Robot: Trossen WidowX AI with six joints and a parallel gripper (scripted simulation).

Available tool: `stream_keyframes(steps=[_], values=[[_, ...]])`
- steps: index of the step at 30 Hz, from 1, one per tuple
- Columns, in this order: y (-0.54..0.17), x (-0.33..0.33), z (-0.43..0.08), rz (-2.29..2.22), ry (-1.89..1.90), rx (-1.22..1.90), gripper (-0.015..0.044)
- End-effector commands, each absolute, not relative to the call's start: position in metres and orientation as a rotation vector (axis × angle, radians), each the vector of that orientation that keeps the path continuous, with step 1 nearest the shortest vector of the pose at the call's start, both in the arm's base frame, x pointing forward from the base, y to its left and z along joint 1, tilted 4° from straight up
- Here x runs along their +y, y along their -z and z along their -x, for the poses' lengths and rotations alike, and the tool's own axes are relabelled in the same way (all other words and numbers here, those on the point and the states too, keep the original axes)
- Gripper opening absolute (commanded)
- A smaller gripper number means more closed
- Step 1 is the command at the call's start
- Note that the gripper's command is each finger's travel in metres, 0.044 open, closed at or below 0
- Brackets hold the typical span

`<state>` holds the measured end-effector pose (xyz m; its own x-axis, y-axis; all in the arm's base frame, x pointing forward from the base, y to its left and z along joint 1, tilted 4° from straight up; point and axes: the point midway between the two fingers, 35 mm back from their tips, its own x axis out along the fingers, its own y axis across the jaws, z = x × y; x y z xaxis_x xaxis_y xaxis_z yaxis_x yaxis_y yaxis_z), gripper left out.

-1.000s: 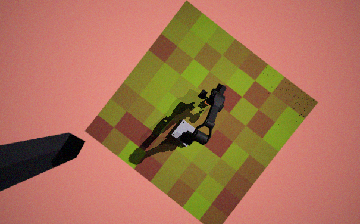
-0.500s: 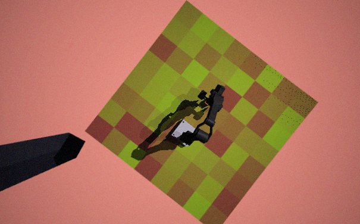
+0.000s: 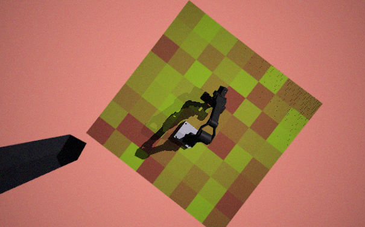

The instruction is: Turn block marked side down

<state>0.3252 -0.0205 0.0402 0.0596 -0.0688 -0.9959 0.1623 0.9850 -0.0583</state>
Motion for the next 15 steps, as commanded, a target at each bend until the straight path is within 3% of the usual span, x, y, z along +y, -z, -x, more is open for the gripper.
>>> stream_keyframes(steps=[1, 13, 15], values=[[-0.0392, -0.0209, -0.3247, -0.073, 0.176, 1.503, 0.0125], [-0.0392, -0.0209, -0.3247, -0.073, 0.176, 1.503, 0.0045], [-0.0442, -0.0206, -0.3247, -0.073, 0.176, 1.503, 0.0]])
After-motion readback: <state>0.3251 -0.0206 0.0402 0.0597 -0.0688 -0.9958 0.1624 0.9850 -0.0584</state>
